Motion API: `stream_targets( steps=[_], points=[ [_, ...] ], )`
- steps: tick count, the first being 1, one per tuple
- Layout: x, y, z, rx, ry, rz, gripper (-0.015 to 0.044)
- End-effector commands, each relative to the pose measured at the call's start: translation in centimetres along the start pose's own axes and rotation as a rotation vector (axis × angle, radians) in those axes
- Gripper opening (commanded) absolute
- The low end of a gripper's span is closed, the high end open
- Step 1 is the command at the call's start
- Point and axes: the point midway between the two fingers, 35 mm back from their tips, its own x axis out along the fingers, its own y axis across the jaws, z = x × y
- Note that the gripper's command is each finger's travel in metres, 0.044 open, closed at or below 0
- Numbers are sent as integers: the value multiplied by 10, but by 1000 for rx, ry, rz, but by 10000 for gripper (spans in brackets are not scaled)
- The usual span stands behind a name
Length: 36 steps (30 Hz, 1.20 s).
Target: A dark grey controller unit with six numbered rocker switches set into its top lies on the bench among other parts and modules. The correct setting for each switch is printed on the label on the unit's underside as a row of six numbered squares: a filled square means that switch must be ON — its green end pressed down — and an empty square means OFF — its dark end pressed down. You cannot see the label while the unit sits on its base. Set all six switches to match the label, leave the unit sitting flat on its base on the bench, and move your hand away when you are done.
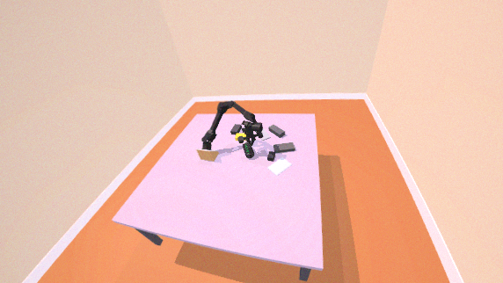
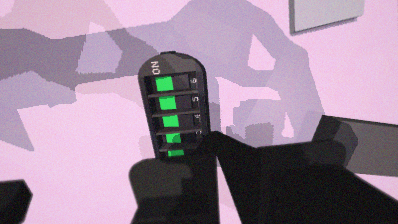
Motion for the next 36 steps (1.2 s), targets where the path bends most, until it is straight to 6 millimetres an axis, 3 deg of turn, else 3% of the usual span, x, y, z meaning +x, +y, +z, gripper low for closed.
stream_targets(
  steps=[1, 17, 19, 23, 29, 36],
  points=[
    [4, -11, 0, 2, 2, -6, 0],
    [6, -8, 0, 4, -3, 5, 0],
    [-2, -9, 0, 4, -3, 6, 53],
    [-42, -8, 0, 5, -2, 7, 157],
    [-44, -8, 0, 5, -2, 7, 315],
    [-44, -8, 0, 5, -2, 7, 131]
  ],
)
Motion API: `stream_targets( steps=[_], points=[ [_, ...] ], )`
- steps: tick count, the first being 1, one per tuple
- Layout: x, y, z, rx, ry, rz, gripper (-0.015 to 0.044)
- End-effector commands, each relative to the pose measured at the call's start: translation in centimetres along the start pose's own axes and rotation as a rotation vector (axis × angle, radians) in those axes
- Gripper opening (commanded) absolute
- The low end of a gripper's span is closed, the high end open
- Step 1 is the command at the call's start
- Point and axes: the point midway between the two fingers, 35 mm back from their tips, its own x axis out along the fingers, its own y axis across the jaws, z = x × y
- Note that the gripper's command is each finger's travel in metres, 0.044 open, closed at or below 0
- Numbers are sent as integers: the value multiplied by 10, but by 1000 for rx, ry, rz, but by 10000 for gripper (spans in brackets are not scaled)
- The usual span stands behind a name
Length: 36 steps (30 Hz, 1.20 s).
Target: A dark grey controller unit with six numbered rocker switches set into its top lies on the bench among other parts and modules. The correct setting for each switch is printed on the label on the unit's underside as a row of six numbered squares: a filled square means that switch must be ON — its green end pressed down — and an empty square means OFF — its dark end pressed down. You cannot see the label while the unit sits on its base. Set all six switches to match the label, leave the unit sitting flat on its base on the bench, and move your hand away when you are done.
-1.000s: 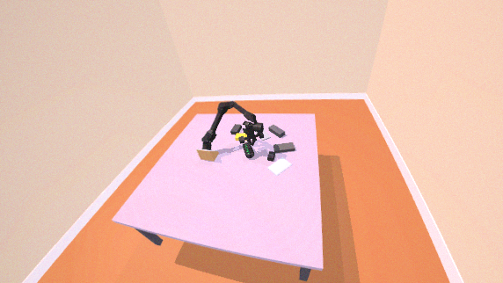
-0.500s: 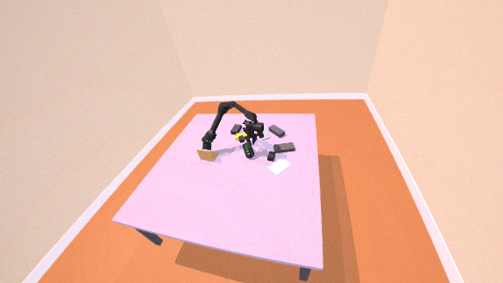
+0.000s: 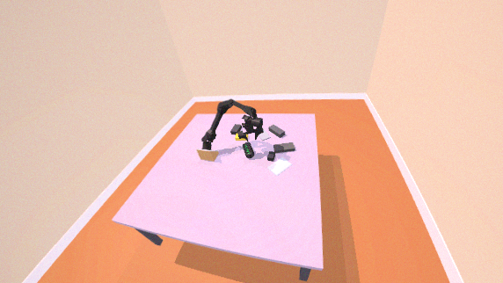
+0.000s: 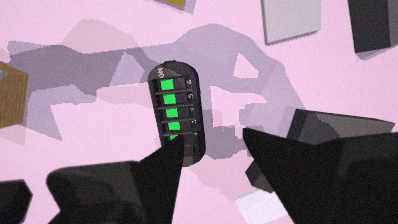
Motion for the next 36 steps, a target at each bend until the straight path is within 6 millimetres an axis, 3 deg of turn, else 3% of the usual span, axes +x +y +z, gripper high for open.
stream_targets(
  steps=[1, 5, 16, 32, 35, 36],
  points=[
    [-2, -1, -1, -6, 5, -1, 105],
    [-2, -1, -1, -6, 5, -1, 0],
    [-2, -1, -1, -6, 5, -1, 0],
    [-1, -1, 0, -2, 2, -1, 420],
    [-1, -1, 0, -2, 2, -1, 440],
    [-4, -1, 0, -1, 5, -4, 414]
  ],
)
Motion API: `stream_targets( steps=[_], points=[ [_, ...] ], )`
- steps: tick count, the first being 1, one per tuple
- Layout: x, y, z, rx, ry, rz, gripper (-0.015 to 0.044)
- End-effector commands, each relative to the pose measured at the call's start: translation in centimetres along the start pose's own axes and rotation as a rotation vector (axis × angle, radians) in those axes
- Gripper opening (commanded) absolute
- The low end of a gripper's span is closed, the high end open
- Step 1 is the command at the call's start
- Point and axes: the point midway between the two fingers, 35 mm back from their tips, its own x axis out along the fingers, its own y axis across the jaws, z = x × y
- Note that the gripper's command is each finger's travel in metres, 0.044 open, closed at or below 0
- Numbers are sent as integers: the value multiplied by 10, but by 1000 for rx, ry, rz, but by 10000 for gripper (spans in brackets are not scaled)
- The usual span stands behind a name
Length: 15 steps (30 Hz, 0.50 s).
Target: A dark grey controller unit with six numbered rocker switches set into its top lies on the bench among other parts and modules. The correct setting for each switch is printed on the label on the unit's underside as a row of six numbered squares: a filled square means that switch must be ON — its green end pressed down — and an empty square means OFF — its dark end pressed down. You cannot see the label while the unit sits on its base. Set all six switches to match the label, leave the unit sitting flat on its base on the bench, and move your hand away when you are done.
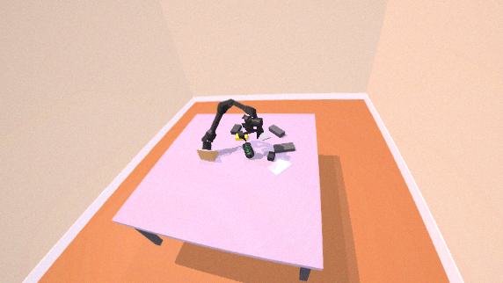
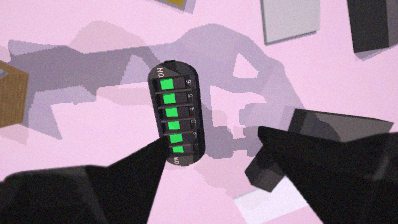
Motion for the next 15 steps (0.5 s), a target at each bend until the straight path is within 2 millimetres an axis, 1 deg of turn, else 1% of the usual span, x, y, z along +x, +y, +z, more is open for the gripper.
stream_targets(
  steps=[1, 4, 5, 6, 15],
  points=[
    [-13, 0, 0, 1, 11, -13, 387],
    [-64, 2, 1, 8, 58, -58, 309],
    [-73, 4, 2, 9, 68, -66, 282],
    [-76, 4, 2, 10, 71, -69, 256],
    [-76, 4, 2, 10, 71, -69, 20]
  ],
)
